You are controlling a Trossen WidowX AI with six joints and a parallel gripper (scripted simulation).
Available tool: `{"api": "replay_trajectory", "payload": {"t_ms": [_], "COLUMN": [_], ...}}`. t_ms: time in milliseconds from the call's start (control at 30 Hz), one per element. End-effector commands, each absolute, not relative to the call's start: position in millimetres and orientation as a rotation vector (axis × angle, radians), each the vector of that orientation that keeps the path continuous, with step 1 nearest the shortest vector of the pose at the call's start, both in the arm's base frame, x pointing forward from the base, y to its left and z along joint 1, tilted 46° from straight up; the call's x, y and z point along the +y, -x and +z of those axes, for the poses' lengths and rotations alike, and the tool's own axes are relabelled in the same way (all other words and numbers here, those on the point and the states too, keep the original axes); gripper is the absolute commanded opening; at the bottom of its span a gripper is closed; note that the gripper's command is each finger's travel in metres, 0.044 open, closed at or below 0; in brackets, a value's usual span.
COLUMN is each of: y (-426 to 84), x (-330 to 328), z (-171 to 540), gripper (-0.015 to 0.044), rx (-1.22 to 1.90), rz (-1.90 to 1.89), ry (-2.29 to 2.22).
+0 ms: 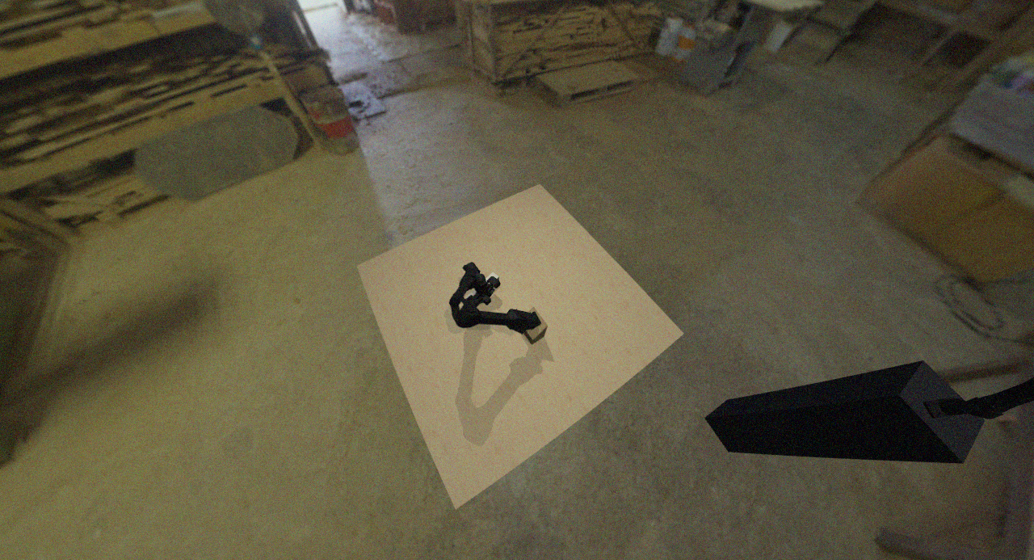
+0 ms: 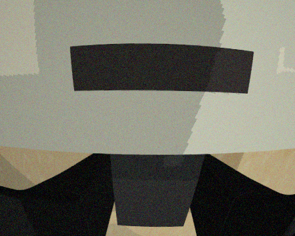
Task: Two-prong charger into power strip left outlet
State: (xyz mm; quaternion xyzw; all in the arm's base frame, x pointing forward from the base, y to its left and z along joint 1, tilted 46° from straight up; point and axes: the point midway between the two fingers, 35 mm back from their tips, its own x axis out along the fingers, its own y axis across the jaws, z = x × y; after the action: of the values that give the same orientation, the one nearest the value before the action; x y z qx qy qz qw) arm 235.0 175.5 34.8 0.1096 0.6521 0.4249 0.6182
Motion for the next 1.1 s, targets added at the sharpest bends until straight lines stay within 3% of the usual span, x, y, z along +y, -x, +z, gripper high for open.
{"api": "replay_trajectory", "payload": {"t_ms": [0,1067], "y": [-246.5,-243.0], "x": [177.8,176.0], "z": [40.3,40.5], "gripper": [0.0,0.0], "rx": [1.458,1.458], "rz": [0.984,0.984], "ry": [-0.246,-0.247]}}
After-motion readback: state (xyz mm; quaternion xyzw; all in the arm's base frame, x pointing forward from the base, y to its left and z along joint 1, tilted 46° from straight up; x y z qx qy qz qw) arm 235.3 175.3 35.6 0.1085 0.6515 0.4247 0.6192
